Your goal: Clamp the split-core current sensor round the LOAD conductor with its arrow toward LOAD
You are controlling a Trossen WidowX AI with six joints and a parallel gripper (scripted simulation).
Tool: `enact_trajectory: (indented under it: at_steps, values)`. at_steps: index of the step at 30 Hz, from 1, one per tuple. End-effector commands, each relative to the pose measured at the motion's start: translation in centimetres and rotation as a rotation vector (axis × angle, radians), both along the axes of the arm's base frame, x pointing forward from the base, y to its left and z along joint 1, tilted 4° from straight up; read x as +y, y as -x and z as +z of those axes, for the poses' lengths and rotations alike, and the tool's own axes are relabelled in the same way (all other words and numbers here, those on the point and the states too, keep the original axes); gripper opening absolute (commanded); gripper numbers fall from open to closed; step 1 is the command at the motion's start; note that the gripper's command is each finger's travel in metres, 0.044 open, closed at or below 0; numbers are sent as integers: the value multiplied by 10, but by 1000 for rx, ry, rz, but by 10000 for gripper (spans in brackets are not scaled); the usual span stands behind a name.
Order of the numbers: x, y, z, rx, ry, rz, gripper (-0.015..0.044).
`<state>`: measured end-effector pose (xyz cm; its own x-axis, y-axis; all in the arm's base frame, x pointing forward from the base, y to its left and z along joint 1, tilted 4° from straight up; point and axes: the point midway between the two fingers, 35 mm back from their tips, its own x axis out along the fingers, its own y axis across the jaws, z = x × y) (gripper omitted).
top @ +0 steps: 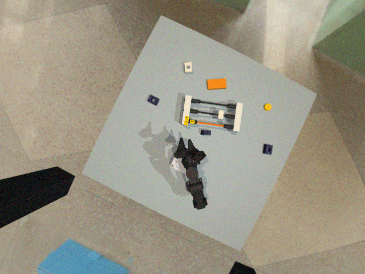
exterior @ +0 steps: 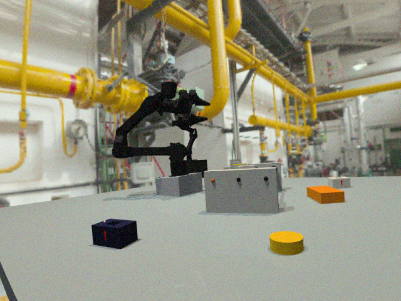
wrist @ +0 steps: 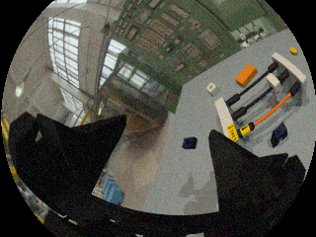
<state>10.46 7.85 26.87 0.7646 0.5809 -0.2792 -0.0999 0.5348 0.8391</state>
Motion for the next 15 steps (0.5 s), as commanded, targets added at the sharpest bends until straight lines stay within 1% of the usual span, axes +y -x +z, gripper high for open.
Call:
enact_trajectory:
  at_steps: [1, 2, 4, 9, 15]
  values:
    - [1, -2, 1, -10, 7, -4, 426]
    - [3, -9, 5, -38, 28, -16, 440]
    - [7, -36, 19, -140, 111, -64, 440]
    - [-4, -113, 44, -385, 389, -215, 440]
    - [-30, -163, 53, -520, 617, -327, 440]
